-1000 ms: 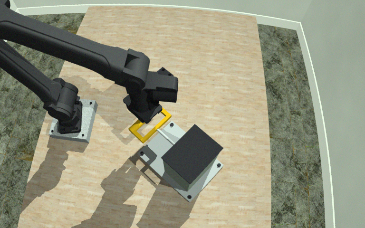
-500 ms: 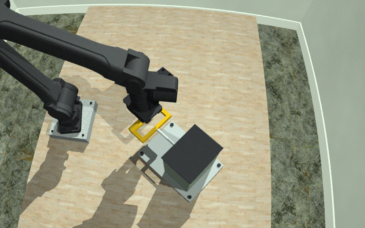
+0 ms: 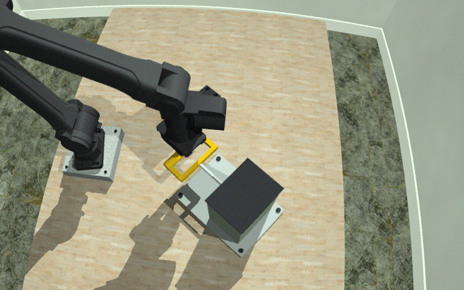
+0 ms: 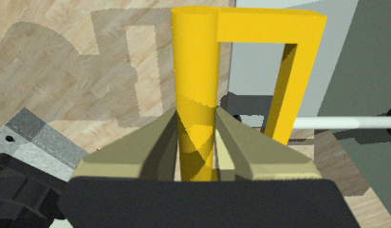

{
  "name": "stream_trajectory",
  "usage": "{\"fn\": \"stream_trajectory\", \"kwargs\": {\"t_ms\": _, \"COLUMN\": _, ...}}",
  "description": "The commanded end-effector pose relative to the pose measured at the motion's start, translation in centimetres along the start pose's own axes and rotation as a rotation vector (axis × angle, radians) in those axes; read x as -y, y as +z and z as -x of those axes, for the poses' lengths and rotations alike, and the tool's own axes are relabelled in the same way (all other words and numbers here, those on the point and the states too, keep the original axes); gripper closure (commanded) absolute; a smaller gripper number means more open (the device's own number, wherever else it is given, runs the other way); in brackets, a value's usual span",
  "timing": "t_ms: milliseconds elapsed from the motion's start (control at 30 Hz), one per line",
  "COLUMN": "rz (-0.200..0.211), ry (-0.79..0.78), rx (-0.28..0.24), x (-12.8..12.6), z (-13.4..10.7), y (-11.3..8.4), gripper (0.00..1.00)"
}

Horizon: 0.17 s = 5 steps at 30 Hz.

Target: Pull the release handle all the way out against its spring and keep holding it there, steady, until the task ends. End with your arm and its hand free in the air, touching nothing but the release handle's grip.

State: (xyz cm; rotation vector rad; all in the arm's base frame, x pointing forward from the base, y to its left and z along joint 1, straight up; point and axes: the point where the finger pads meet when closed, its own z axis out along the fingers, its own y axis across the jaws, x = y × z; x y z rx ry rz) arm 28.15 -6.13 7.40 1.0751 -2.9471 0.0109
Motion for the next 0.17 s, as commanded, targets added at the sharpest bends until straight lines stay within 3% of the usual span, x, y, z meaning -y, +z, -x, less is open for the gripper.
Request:
{"fn": "stream_trajectory", "kwargs": {"t_ms": 0, "rz": 0.097, "ry": -0.03, "rx": -0.009, "x": -4.68, "z": -0.31, "y": -1.0, "gripper": 1.0}}
{"fn": "stream_trajectory", "kwargs": {"t_ms": 133, "rz": 0.097, "ry": -0.03, "rx": -0.009, "x": -4.68, "z": -0.31, "y": -1.0, "gripper": 1.0}}
